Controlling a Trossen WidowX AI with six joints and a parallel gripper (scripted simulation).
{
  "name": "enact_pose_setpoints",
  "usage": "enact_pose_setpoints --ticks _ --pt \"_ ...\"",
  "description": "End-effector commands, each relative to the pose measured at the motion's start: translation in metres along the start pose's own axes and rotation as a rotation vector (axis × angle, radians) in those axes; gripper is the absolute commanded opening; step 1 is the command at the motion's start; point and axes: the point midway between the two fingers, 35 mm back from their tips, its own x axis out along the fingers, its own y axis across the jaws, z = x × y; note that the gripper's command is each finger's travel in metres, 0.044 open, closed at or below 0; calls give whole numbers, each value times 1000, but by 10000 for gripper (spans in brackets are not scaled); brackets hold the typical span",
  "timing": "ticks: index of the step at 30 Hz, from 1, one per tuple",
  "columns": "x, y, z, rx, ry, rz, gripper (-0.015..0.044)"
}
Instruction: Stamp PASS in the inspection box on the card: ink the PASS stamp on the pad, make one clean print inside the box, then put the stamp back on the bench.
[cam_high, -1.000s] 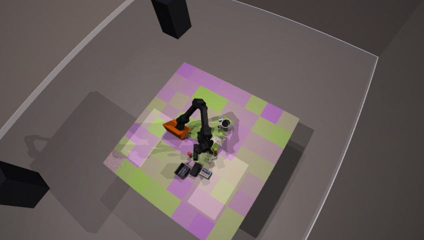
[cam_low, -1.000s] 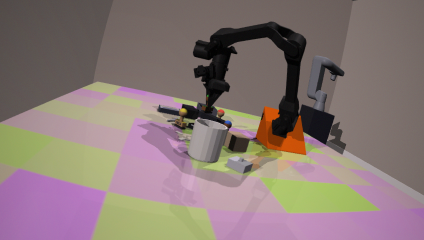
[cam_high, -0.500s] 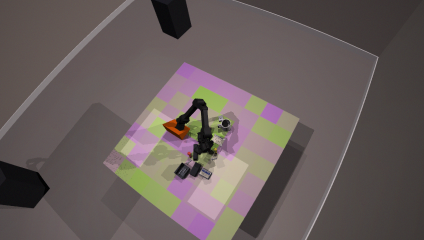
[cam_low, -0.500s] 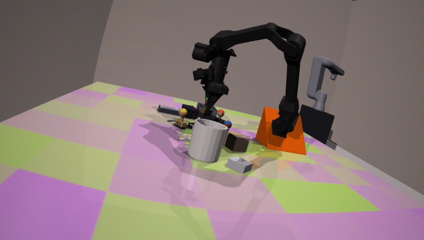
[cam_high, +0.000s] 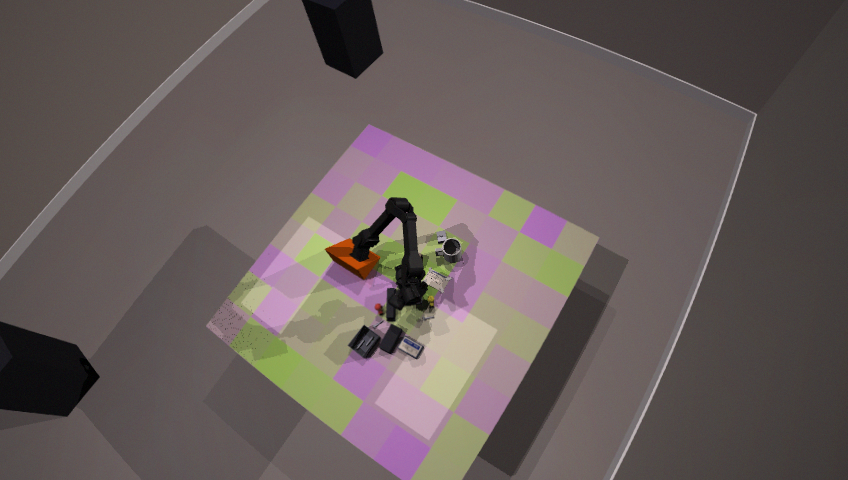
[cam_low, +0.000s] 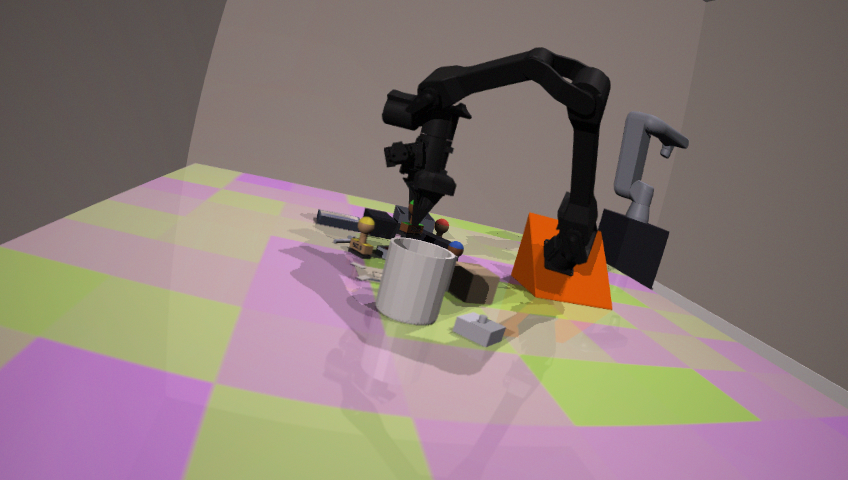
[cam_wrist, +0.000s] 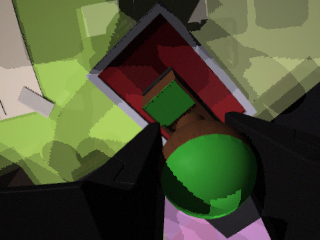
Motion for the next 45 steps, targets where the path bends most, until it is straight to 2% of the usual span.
enact_pose_setpoints --ticks 1,45 --pt "4 0 0 4 1 3 0" --pt "27 2 -2 -2 0 4 0"
